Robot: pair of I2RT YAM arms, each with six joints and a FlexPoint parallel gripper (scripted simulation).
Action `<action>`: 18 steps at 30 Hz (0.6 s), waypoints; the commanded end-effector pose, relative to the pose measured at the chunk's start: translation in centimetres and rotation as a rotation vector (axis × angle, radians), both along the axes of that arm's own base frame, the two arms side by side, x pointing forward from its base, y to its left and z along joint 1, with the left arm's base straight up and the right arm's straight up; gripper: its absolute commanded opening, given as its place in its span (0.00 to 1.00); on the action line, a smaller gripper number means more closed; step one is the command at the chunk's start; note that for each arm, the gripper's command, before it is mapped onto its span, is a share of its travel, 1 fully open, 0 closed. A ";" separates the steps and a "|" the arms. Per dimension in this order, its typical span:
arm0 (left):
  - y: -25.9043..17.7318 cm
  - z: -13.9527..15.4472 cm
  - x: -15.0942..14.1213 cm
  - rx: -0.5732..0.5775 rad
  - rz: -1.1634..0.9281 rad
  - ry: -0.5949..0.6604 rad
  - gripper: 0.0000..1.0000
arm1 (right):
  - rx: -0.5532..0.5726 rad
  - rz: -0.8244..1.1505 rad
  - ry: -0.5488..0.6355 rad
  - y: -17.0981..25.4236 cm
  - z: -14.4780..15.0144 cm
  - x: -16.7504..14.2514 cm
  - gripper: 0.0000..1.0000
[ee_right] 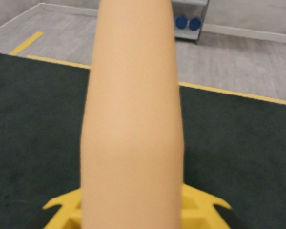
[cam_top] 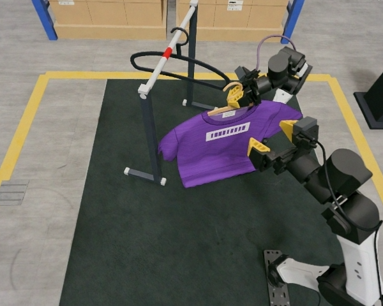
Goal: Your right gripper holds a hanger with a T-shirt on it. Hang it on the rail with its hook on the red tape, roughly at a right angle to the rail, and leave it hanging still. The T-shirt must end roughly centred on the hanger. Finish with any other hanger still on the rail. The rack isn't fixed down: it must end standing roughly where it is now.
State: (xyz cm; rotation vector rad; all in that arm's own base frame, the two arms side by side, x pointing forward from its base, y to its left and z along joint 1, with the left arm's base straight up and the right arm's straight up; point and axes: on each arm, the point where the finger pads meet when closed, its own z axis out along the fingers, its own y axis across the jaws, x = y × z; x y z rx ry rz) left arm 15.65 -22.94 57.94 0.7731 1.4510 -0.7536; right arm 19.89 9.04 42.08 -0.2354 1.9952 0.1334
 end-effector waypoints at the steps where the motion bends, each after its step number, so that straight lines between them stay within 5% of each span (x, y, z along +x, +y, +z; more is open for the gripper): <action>1: 0.2 -0.1 0.1 0.009 0.016 0.013 1.00 | 0.032 -0.151 -0.074 -1.1 2.0 0.9 0.00; 10: 0.3 -0.1 0.1 0.009 0.017 0.013 1.00 | 0.041 -0.090 -0.084 -0.3 2.7 1.5 0.00; 18: 0.2 0.0 0.1 0.005 0.012 0.006 1.00 | 0.028 -0.200 -0.086 -3.5 3.9 5.4 0.00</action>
